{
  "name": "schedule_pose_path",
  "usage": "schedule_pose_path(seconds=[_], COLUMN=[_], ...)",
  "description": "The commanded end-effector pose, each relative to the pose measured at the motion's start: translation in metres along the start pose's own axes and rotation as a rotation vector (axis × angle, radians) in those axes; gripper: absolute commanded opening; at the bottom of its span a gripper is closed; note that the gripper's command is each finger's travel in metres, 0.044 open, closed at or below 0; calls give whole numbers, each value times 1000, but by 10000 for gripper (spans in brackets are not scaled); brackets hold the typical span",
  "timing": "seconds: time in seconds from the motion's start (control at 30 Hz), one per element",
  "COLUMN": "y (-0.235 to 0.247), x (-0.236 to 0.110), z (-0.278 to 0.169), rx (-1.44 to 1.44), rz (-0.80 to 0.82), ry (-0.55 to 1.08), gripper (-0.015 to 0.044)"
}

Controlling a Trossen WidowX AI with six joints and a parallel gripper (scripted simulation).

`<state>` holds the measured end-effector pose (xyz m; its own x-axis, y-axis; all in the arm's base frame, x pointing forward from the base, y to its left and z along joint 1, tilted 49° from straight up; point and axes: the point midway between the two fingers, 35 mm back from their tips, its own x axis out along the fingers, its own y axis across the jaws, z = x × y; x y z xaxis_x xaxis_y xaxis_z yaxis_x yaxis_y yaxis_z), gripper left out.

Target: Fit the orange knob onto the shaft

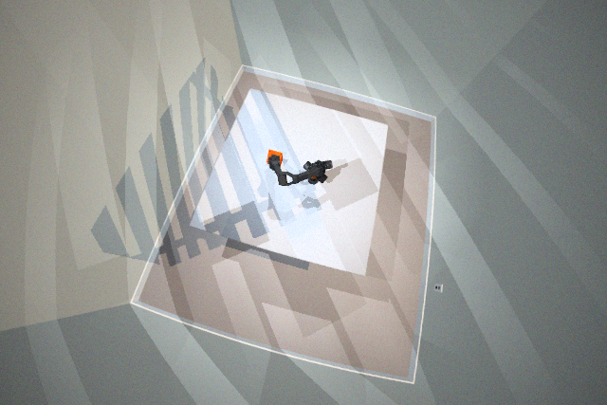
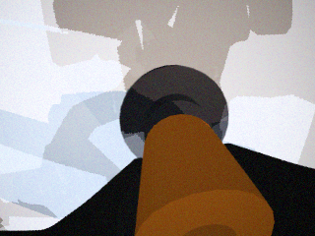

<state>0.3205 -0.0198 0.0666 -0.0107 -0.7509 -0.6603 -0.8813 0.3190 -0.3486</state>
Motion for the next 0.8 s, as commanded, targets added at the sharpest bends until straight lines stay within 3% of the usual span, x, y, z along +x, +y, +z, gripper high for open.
schedule_pose_path(seconds=[0.0, 0.27, 0.77], y=[-1, -1, -2], x=[-4, -5, -3], z=[0, 2, 2], rx=[2, -207, -207], rz=[-7, -7, -7], ry=[-1, -1, -1], gripper=[0, 0, 0])
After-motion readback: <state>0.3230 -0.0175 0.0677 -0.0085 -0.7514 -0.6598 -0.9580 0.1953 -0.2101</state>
